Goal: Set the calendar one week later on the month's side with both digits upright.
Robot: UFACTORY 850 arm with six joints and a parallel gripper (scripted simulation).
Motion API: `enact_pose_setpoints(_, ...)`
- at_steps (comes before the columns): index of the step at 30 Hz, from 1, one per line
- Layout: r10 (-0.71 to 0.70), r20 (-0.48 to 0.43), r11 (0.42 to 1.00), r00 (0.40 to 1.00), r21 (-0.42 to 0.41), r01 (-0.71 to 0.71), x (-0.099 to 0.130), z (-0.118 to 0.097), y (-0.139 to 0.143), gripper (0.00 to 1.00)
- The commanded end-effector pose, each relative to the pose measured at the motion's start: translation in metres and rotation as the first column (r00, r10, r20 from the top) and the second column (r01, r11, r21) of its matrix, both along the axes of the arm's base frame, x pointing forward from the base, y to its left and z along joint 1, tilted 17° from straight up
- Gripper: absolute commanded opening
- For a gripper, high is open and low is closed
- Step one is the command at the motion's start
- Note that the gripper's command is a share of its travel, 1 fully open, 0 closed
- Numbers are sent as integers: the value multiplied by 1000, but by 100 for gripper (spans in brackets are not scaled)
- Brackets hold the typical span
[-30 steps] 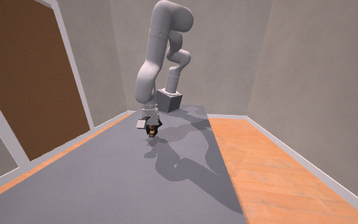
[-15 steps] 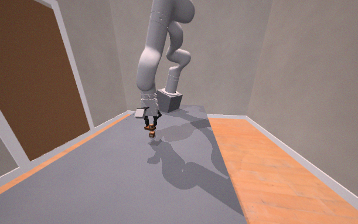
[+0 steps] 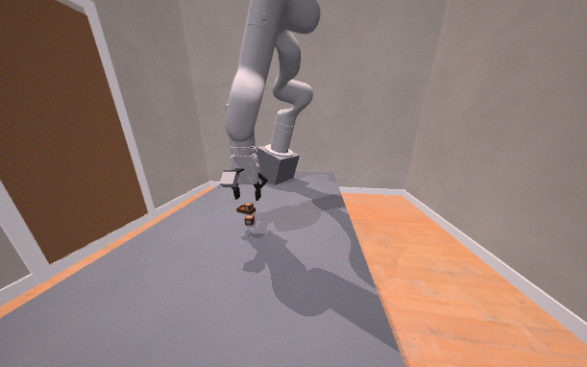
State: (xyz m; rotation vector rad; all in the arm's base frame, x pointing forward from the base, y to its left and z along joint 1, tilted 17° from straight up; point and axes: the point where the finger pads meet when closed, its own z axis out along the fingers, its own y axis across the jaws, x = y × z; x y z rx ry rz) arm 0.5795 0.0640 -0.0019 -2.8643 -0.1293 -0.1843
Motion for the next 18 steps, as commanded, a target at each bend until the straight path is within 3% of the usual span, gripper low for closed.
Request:
enact_pose_setpoints(1,0,2,1000,1000,0,0,1,1,0,100)
enact_pose_setpoints(16,0,2,1000,1000,0,0,2,1,0,100)
enact_pose_setpoints(18,2,3,1000,1000,2,-2,11,3,0,100)
